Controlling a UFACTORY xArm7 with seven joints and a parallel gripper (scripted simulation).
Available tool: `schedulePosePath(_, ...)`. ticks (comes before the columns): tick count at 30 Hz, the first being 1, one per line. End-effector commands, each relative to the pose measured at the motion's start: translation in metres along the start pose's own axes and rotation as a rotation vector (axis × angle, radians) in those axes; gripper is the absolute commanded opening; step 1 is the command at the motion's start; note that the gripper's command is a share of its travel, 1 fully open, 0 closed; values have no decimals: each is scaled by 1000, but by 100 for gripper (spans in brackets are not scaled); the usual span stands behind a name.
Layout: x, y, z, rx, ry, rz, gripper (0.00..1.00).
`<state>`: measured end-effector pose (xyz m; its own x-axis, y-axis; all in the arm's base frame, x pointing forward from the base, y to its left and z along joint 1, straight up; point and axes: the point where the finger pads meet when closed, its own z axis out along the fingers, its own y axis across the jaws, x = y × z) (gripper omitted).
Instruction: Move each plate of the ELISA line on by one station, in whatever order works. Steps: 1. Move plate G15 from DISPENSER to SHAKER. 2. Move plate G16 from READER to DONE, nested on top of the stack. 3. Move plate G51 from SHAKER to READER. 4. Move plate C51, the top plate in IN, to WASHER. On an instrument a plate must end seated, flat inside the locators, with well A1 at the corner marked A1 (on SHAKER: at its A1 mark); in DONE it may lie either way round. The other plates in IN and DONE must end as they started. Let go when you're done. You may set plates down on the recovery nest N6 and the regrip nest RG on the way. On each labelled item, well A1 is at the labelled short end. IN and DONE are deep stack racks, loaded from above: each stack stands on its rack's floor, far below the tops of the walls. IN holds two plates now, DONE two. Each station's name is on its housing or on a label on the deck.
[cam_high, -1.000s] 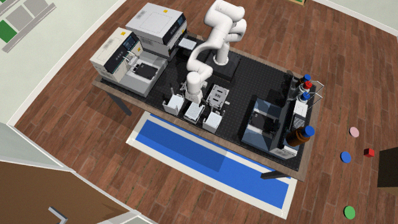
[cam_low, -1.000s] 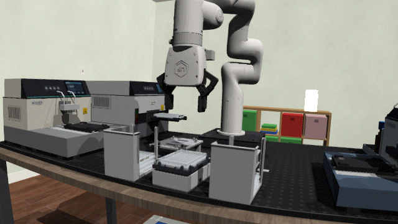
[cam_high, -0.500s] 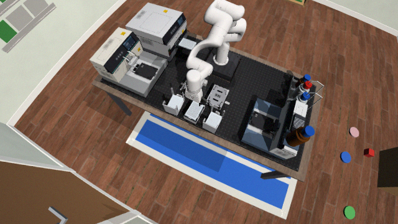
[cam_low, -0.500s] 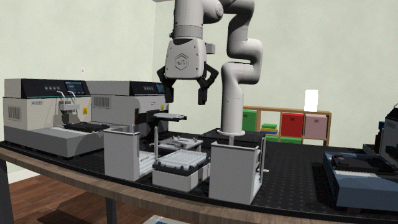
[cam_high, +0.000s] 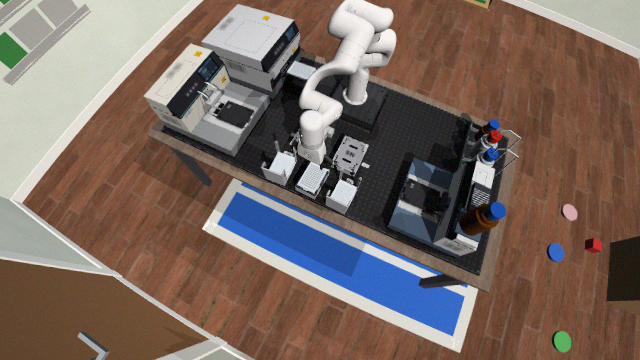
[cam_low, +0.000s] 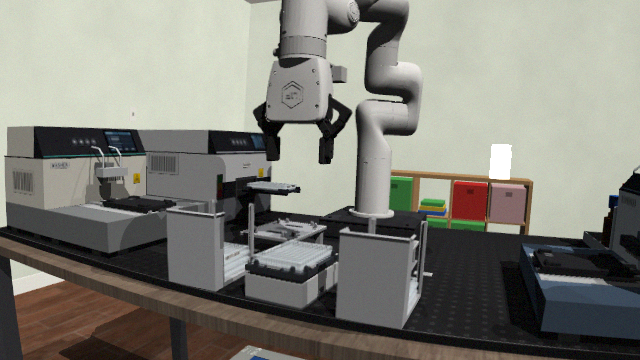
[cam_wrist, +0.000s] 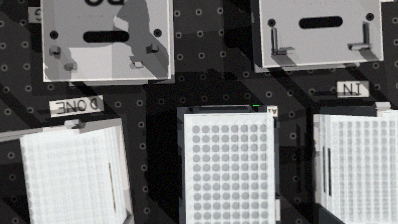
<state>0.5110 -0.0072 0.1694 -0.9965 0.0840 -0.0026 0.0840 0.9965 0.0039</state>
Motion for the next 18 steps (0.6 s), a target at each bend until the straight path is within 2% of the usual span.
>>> schedulePosePath(1, -1, 11, -2, -1, -5, 145, 100)
schedulePosePath(3, -1, 11, -2, -1, -5, 145, 100)
schedulePosePath(18, -1, 34, -2, -3, -5, 668, 100)
